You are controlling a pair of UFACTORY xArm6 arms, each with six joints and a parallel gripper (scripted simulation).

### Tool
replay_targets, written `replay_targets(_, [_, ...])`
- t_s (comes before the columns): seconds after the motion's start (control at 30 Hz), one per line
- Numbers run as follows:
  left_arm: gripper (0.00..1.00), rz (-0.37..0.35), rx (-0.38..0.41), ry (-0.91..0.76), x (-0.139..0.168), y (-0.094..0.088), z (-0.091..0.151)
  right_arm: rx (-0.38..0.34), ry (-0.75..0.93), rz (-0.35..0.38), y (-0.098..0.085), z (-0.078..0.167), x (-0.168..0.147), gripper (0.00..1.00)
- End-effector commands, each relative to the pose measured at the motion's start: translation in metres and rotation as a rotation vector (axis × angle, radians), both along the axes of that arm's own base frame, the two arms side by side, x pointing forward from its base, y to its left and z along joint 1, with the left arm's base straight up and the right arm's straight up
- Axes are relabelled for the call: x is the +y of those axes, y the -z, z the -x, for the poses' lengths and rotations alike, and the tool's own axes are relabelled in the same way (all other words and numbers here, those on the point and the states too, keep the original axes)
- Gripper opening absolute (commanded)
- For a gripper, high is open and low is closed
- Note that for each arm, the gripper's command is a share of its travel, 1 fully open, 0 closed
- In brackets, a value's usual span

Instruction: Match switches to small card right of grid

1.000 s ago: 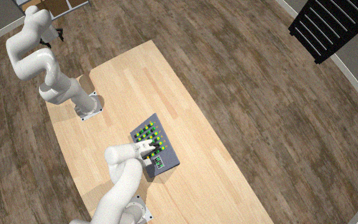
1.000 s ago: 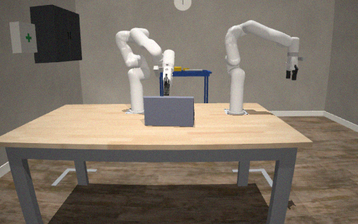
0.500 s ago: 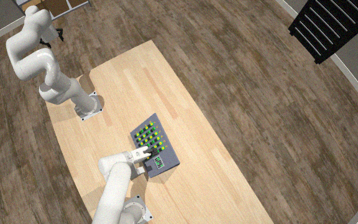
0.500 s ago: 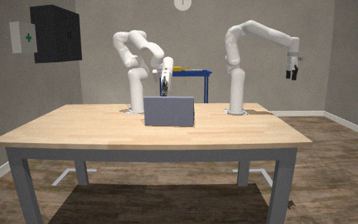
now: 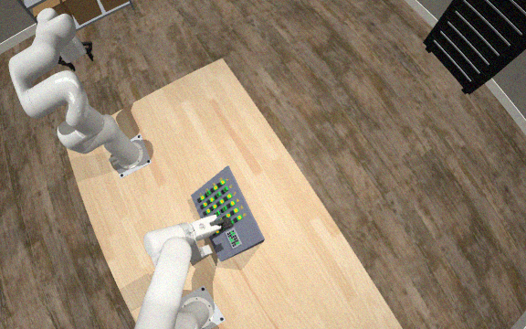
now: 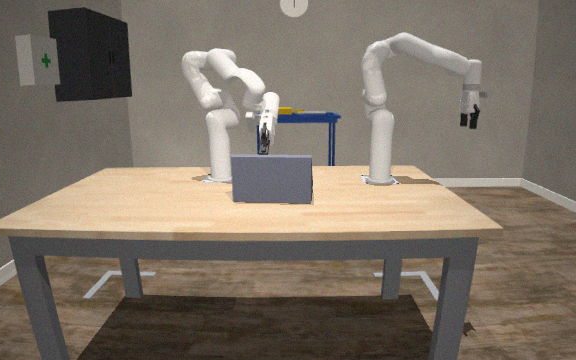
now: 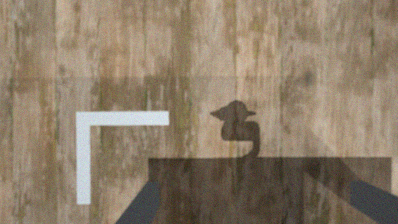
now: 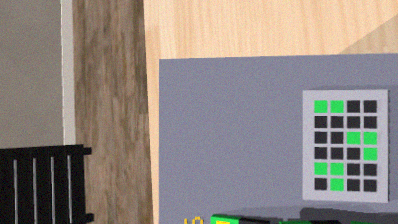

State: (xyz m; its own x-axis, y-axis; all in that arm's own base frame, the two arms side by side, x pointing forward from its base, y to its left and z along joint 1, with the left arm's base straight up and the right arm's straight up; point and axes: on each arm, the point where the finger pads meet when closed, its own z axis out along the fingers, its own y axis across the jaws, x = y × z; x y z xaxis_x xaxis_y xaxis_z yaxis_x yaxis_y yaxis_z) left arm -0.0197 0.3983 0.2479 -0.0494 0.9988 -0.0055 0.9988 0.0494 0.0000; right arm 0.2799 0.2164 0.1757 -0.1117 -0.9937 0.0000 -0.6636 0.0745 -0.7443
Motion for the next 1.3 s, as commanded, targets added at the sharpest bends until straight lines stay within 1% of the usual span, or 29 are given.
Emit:
replay_targets(0.0, [1.00,-0.006,0.000,0.000,0.001,-0.002,0.000,-0.002,0.000,-0.003,-0.001,-0.001,0.001,0.00])
replay_targets(0.43, [1.00,-0.006,0.000,0.000,0.001,-0.002,0.000,-0.002,0.000,-0.003,-0.001,-0.001,0.001,0.00])
replay_targets(0.87, [1.00,-0.006,0.000,0.000,0.001,-0.002,0.000,-0.002,0.000,-0.003,0.013,-0.016,-0.001,0.00])
replay_targets(1.27, [1.00,-0.006,0.000,0.000,0.001,-0.002,0.000,-0.002,0.000,-0.003,0.015,-0.018,-0.001,0.00])
